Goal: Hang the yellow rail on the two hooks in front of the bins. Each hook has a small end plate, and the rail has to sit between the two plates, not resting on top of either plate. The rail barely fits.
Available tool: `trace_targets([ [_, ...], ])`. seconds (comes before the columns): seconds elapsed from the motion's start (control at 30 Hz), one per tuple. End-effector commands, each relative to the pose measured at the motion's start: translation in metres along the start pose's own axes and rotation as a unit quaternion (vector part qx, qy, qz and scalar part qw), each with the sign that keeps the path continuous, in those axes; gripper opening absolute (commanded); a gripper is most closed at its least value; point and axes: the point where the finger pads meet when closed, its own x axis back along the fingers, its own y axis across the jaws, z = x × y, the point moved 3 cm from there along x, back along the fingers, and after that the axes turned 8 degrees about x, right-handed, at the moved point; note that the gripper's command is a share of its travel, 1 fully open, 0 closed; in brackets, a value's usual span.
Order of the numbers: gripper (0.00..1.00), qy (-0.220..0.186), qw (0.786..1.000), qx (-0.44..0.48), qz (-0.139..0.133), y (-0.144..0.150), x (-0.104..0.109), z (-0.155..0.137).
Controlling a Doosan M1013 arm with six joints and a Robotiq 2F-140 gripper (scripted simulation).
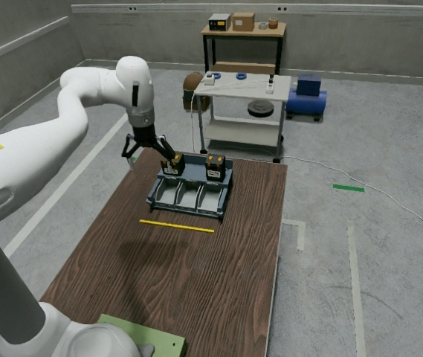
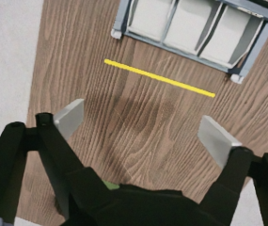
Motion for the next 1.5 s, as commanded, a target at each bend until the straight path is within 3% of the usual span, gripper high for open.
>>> trace_targets([
  [0.0,1.0,0.004,1.0,-0.02,-0.017,0.002,0.016,0.026],
  [0.3,1.0,0.004,1.0,-0.02,-0.017,0.002,0.016,0.026],
  [0.47,1.0,0.001,0.996,0.083,-0.016,0.012,-0.034,0.02],
  [0.87,1.0,0.001,0.996,0.083,-0.016,0.012,-0.034,0.02],
  [1.03,1.0,-0.003,0.984,0.178,-0.017,0.02,-0.08,0.016],
  [1.47,1.0,-0.003,0.981,0.193,-0.017,0.019,-0.087,0.016],
])
